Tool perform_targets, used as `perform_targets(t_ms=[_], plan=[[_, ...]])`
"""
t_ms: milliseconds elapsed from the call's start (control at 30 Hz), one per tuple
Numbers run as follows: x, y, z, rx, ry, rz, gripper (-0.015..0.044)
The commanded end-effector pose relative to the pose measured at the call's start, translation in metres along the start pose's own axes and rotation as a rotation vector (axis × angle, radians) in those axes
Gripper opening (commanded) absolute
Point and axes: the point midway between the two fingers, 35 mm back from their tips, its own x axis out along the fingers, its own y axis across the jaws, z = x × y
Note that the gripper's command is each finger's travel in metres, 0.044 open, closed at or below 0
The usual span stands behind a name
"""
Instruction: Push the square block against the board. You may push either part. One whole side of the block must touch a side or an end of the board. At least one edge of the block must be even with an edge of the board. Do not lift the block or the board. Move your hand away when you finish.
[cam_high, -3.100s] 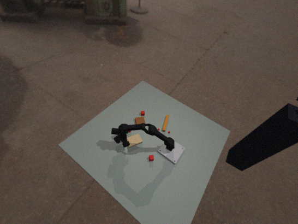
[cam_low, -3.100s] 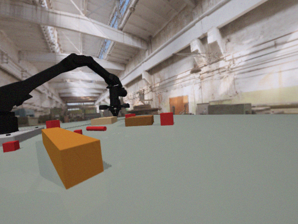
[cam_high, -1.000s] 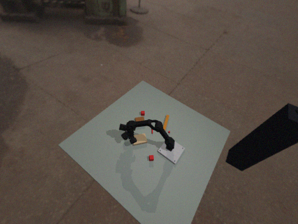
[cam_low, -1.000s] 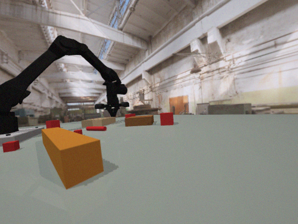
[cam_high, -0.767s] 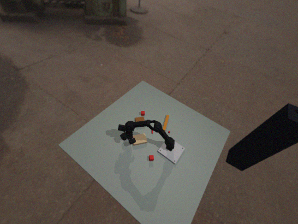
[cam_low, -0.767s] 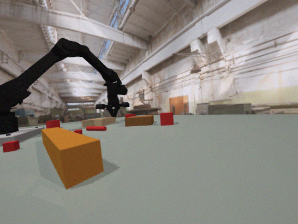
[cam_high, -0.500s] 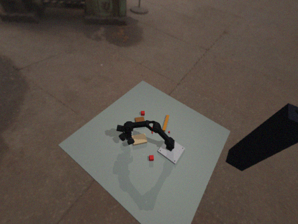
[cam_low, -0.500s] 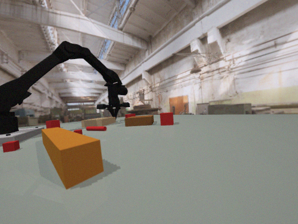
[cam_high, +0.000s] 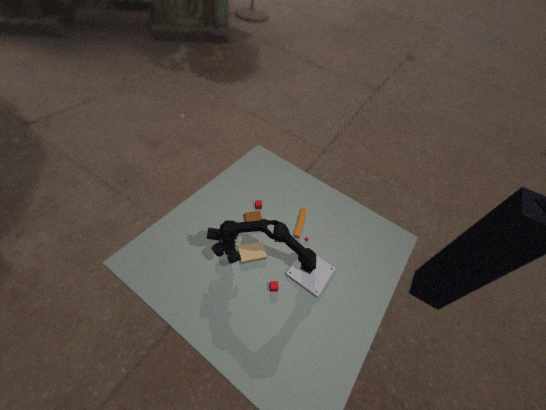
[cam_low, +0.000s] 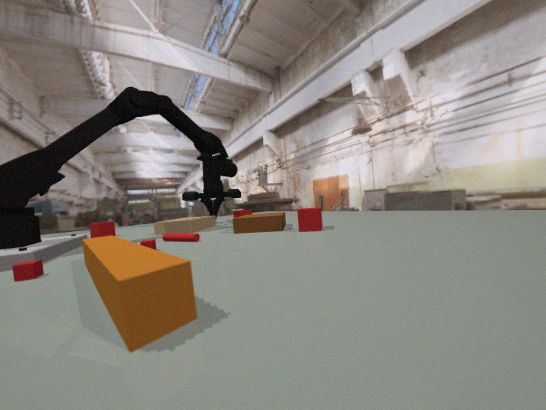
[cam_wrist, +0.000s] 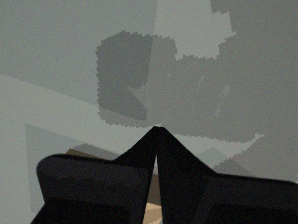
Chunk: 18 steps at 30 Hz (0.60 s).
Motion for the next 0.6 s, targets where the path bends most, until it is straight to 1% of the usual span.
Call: perform_targets(t_ms=[0,67,267,467,567], plan=[[-0.040,-0.002,0.002,0.003,-0.017,-0.016,0.0000],[-0.048,-0.001,0.002,0.003,-0.017,-0.017,0.0000],[-0.046,-0.001,0.002,0.005,-0.023,-0.016,0.0000],[-0.047,0.024,-0.019,0.183,-0.017,-0.014,0.0000],[-0.047,0.027,-0.022,0.205,-0.017,-0.013,0.0000]])
